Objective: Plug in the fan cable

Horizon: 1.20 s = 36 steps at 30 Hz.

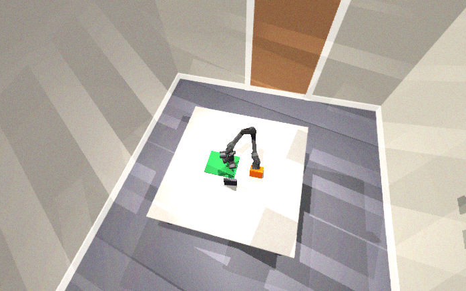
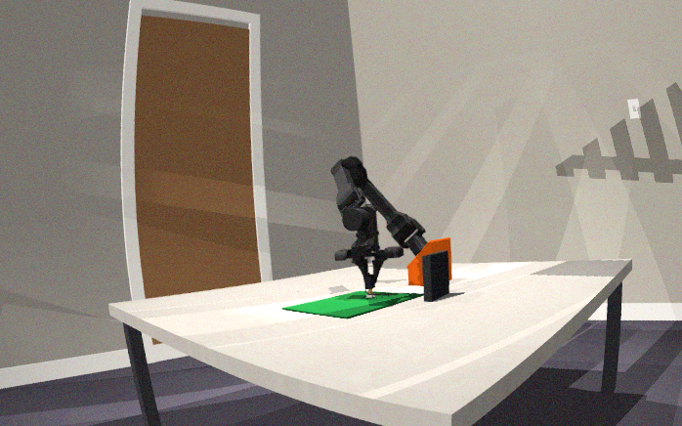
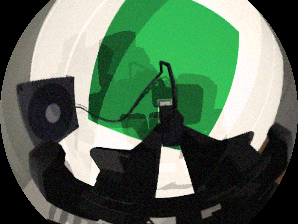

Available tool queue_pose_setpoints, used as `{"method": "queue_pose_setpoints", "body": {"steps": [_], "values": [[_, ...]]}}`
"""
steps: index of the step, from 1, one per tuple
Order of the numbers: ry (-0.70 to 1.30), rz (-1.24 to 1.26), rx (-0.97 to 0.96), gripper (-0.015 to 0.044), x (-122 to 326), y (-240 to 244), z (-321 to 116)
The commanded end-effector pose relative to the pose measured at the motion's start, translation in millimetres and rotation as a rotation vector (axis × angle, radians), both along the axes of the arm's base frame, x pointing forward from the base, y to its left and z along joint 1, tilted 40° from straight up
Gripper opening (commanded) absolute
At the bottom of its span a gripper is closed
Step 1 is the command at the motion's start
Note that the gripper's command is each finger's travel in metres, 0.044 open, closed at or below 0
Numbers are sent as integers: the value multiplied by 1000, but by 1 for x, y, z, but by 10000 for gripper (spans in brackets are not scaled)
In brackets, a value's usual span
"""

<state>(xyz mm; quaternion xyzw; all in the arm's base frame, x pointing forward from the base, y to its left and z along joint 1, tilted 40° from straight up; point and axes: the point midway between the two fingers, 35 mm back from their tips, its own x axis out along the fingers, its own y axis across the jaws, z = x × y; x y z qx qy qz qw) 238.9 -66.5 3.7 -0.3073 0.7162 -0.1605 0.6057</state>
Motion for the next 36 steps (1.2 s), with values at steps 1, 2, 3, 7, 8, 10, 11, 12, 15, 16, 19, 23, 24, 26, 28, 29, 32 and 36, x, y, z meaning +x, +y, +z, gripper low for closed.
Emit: {"method": "queue_pose_setpoints", "body": {"steps": [1,2,3,7,8,10,11,12,15,16,19,23,24,26,28,29,32,36], "values": [[3,5,-3,0,0,-1,-1],[4,5,-3,0,0,-1,-1],[4,5,-3,0,0,-1,-1],[4,6,-3,0,0,-2,-2],[4,6,-3,0,0,-2,-2],[4,6,-3,0,0,-2,-2],[4,6,-3,0,0,-2,-2],[4,6,-3,0,0,-2,-2],[4,6,-3,0,-1,-3,-3],[4,6,-3,0,-1,-4,-4],[4,6,-3,0,-1,-5,-5],[4,6,-3,0,-1,-7,-7],[4,6,-3,0,-1,-7,-8],[4,6,-3,0,-1,-8,-9],[4,6,-3,0,-1,-9,-10],[4,6,-3,0,-1,-10,-11],[4,6,-4,0,-2,-11,-12],[4,6,-4,0,-2,-12,-14]]}}
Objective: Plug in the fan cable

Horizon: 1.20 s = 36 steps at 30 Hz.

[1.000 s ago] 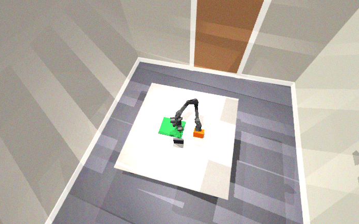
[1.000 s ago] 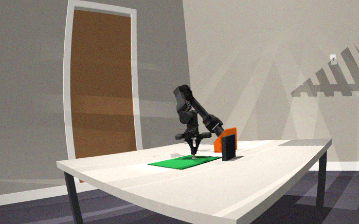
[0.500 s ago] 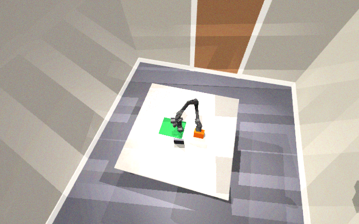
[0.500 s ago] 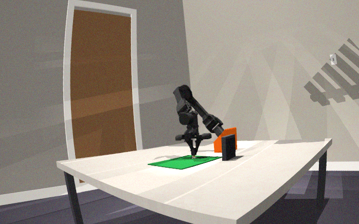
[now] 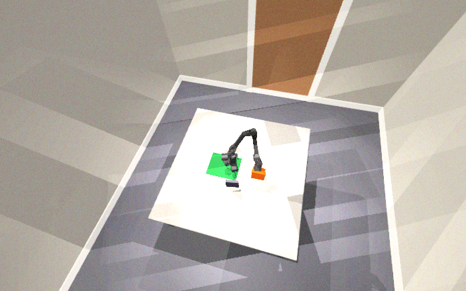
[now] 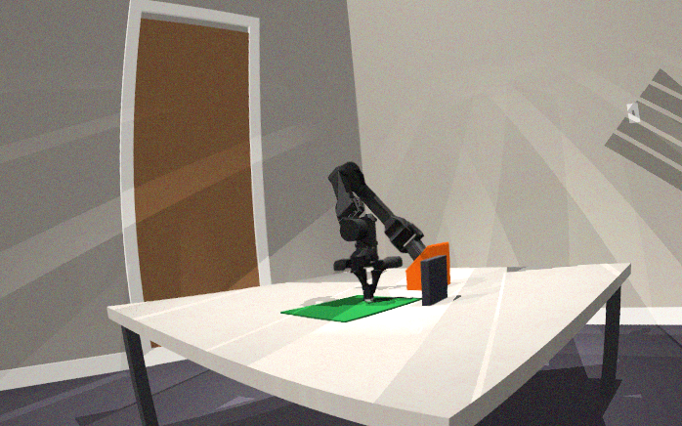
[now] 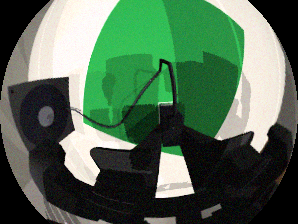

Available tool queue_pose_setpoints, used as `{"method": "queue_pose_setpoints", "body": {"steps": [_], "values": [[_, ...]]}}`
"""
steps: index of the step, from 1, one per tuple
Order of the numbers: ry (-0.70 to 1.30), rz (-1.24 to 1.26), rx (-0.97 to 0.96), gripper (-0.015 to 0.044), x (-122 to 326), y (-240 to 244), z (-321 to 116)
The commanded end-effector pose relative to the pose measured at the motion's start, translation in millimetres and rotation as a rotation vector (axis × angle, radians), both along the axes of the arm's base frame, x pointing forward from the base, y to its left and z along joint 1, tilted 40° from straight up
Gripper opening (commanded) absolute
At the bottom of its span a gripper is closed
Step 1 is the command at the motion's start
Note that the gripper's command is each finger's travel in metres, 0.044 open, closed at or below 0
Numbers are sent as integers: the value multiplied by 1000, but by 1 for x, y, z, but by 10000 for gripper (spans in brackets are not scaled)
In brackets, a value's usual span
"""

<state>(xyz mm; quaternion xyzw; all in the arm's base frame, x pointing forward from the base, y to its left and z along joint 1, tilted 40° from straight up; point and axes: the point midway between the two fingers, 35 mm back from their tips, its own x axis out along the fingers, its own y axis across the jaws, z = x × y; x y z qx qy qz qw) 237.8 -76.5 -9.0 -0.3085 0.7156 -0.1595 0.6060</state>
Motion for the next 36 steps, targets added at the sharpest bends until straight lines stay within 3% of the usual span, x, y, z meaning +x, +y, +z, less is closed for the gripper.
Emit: {"method": "queue_pose_setpoints", "body": {"steps": [1,11,15,19,24,36], "values": [[4,2,-4,0,-1,-3,-2],[0,0,0,260,0,0,-1],[1,1,1,260,2,5,6],[4,2,0,260,4,34,39],[4,2,-1,260,3,35,42],[13,2,-2,260,-111,19,67]]}}
